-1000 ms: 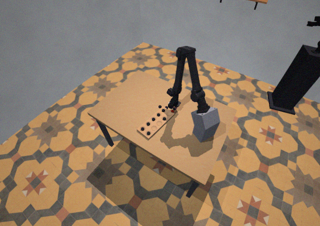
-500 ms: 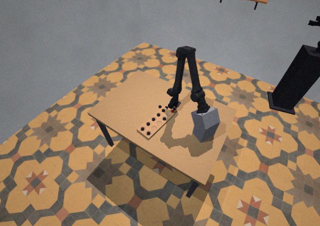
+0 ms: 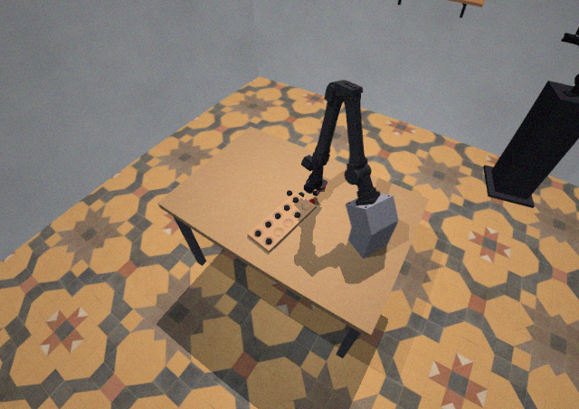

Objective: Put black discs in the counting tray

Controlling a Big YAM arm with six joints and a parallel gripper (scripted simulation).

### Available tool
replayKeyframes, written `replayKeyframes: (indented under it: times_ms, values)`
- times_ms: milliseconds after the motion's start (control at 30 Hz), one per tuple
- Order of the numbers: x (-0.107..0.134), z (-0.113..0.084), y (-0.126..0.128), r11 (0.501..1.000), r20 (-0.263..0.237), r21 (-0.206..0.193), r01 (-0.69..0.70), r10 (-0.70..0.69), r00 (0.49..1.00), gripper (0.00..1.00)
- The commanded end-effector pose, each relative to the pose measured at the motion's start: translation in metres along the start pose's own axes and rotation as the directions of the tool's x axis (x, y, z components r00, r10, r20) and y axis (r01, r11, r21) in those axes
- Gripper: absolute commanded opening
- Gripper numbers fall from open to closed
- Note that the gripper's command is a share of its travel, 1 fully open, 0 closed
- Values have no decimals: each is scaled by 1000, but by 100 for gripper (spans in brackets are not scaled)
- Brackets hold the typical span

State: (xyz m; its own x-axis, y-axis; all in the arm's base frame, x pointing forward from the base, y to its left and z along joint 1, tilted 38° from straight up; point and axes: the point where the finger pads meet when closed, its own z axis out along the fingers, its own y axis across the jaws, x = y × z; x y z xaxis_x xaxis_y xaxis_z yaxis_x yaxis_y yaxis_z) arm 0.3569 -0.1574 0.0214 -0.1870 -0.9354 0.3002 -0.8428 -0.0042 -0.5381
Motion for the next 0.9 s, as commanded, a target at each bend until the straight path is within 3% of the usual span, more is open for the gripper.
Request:
replayKeyframes:
  times_ms: [0, 67, 233, 400, 467, 533, 633, 733, 867]
  values:
    - [-4, -27, 0, 1000, 6, 7, -8, 8, 1000, 0]
    - [-4, -27, 0, 1000, 6, 7, -8, 8, 1000, 0]
    - [-3, -58, -2, 1000, 6, 8, -8, 8, 1000, 0]
    - [-2, -75, -2, 1000, 6, 11, -9, 9, 1000, 0]
    - [-1, -76, -1, 1000, 3, 8, -14, 14, 1000, 0]
    - [-2, -70, 6, 1000, 8, -22, -12, 13, 1000, 0]
    - [-2, -70, 6, 1000, 9, -21, -12, 12, 1000, 0]
    - [-6, -72, -13, 1000, 10, 2, -10, 10, 1000, 0]
    - [-33, -68, -26, 1000, 25, -18, -17, 18, 1000, 0]
